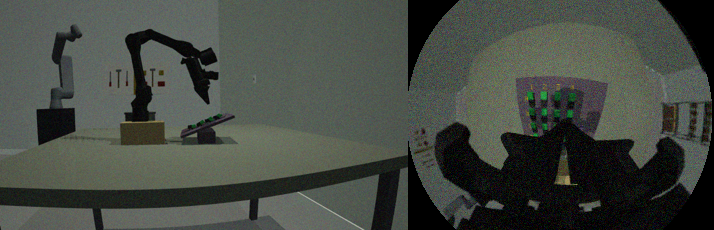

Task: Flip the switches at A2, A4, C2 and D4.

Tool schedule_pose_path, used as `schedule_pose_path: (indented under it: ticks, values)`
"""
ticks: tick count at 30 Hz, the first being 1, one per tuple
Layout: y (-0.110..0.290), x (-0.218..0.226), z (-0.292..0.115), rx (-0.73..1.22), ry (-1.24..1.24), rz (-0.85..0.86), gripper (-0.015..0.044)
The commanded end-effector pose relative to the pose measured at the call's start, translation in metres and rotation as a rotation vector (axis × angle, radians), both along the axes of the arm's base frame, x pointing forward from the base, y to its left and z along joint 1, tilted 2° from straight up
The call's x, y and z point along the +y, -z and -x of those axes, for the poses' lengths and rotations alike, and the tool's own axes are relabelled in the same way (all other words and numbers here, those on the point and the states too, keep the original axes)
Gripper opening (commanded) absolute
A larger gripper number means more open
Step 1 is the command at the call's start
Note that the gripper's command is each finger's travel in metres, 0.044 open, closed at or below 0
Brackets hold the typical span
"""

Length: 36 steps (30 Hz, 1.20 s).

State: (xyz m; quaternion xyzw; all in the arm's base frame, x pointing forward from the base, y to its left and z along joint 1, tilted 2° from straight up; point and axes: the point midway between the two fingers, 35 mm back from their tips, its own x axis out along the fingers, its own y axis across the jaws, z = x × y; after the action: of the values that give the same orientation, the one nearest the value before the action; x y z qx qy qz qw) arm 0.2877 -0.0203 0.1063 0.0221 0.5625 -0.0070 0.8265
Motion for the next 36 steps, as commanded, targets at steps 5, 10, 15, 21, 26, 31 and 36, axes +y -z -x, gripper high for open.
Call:
schedule_pose_path:
  ticks: [5, 10, 15, 21, 26, 31, 36]
  values:
    - [0.017, 0.050, 0.047, 0.011, -0.012, -0.008, 0.0000]
    - [0.024, 0.050, 0.044, 0.016, -0.012, -0.008, 0.0000]
    - [0.049, 0.051, 0.034, 0.036, -0.013, -0.008, 0.0000]
    - [0.057, 0.051, 0.031, 0.036, -0.013, -0.008, 0.0000]
    - [0.060, 0.051, 0.030, 0.036, -0.013, -0.008, 0.0000]
    - [0.066, 0.051, 0.027, 0.036, -0.013, -0.008, 0.0000]
    - [0.072, 0.051, 0.025, 0.035, -0.013, -0.008, 0.0000]
